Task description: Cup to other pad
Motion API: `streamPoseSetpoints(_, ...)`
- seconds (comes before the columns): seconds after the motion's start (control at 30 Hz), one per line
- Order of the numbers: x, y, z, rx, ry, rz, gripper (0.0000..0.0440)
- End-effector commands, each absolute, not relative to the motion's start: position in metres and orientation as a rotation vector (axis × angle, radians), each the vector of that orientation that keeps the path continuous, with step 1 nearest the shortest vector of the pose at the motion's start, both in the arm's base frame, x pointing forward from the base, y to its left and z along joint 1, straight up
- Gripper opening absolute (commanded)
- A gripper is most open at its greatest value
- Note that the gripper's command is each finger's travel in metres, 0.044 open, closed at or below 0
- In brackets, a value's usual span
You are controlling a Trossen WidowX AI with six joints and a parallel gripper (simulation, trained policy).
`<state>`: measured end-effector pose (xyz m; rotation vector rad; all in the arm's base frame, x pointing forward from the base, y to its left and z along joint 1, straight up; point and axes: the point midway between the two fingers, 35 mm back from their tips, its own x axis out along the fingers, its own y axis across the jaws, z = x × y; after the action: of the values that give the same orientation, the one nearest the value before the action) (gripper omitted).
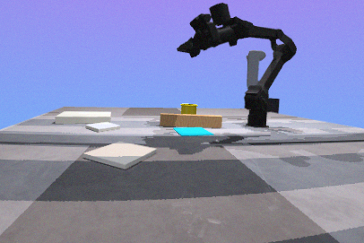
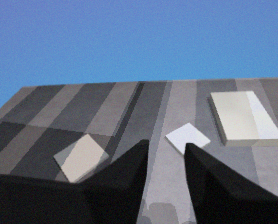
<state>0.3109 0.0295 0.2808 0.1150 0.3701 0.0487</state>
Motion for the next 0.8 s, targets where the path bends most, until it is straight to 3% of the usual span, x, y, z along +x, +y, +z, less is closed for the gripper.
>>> streamPoseSetpoints(0.0, 0.310, 0.031, 0.275, 0.125, 0.422, 0.044, 0.0104)
streamPoseSetpoints(0.77, 0.290, 0.034, 0.240, 0.100, 0.812, 0.012, 0.0117)
